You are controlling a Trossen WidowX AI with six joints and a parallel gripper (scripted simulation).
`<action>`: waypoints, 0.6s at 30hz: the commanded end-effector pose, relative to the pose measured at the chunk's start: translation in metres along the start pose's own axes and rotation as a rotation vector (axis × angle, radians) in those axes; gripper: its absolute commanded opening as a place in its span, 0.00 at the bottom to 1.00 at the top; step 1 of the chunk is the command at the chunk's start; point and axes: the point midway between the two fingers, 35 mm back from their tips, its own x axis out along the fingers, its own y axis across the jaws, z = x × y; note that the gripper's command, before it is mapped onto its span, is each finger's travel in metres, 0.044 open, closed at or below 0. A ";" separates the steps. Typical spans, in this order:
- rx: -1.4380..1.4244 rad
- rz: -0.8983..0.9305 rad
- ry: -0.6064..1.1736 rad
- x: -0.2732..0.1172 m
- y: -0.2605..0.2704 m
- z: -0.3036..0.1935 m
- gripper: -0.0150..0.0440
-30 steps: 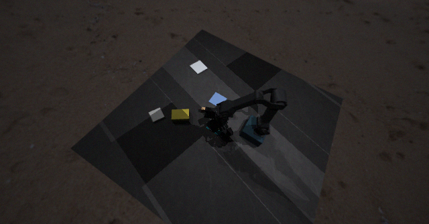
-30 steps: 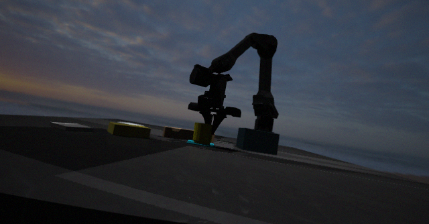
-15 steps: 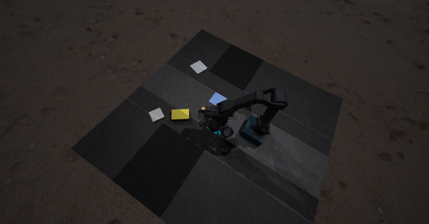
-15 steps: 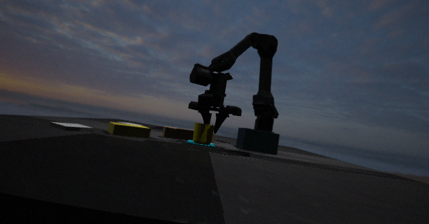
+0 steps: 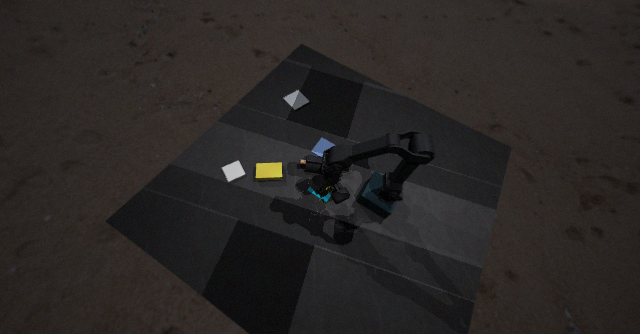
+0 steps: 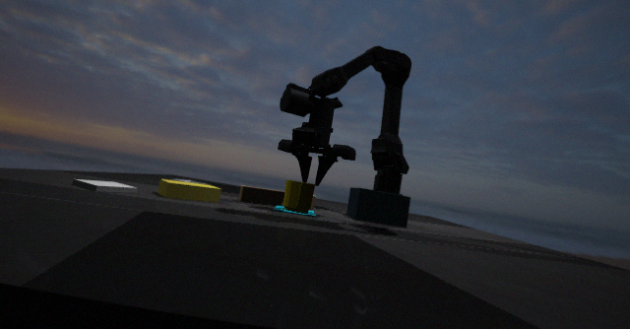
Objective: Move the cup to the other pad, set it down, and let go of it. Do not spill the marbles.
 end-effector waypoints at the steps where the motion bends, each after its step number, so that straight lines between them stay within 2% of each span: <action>1: 0.004 -0.002 -0.010 -0.009 -0.001 0.001 0.50; 12: 0.005 0.000 -0.010 -0.023 0.000 -0.002 0.50; 18: 0.005 0.000 0.000 -0.018 0.000 -0.002 0.77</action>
